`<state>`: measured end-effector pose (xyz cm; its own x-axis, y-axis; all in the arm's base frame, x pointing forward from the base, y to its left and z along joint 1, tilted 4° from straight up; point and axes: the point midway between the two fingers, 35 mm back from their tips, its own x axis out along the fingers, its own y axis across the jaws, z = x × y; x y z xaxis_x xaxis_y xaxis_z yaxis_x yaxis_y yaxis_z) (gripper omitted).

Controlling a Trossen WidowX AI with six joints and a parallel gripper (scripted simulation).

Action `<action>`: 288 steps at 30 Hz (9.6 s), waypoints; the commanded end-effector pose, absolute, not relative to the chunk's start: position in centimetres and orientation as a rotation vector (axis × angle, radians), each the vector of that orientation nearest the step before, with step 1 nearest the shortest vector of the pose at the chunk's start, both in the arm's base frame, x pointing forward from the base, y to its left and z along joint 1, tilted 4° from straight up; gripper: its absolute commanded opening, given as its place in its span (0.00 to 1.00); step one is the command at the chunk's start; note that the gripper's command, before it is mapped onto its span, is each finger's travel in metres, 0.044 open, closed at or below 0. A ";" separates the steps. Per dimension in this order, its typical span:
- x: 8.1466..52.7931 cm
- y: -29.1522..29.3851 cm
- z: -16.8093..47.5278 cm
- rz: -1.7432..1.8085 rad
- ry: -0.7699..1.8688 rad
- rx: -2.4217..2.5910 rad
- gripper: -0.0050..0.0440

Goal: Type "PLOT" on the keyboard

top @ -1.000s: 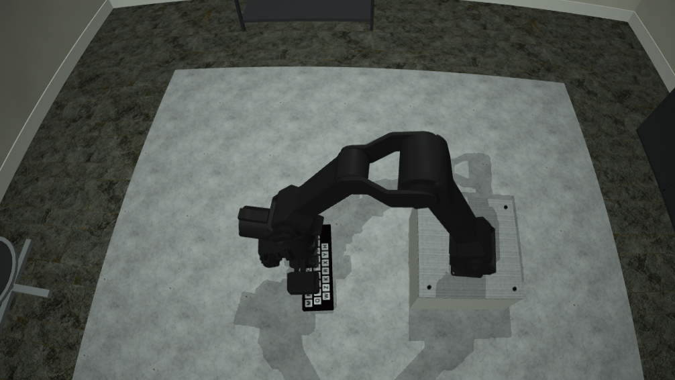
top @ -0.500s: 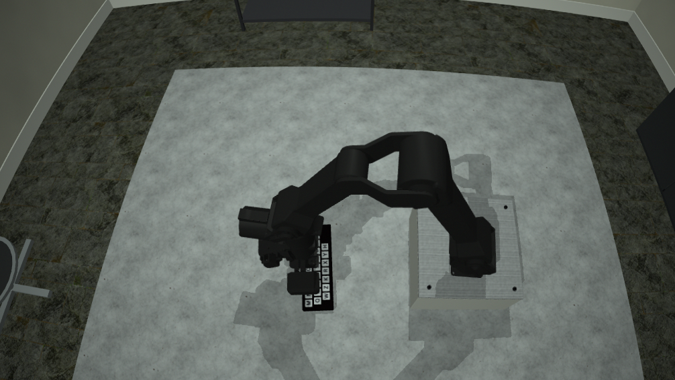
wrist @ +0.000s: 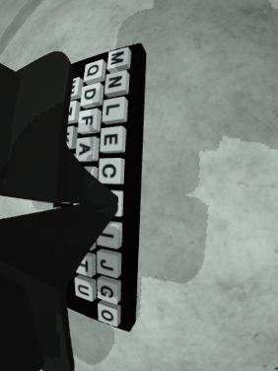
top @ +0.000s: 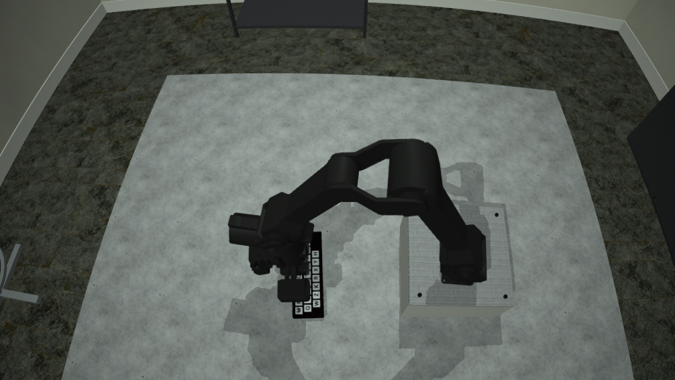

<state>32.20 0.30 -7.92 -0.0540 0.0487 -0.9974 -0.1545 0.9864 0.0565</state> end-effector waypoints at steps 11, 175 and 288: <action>32.3 0.1 -4.7 0.165 1.619 -0.084 0.10; 33.3 -7.2 -7.7 0.165 1.619 -0.084 0.10; 31.0 -4.3 -6.3 0.165 1.619 -0.084 0.10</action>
<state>31.61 -4.45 -5.60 -0.0354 0.0421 -0.9985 -0.1577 0.9864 0.0472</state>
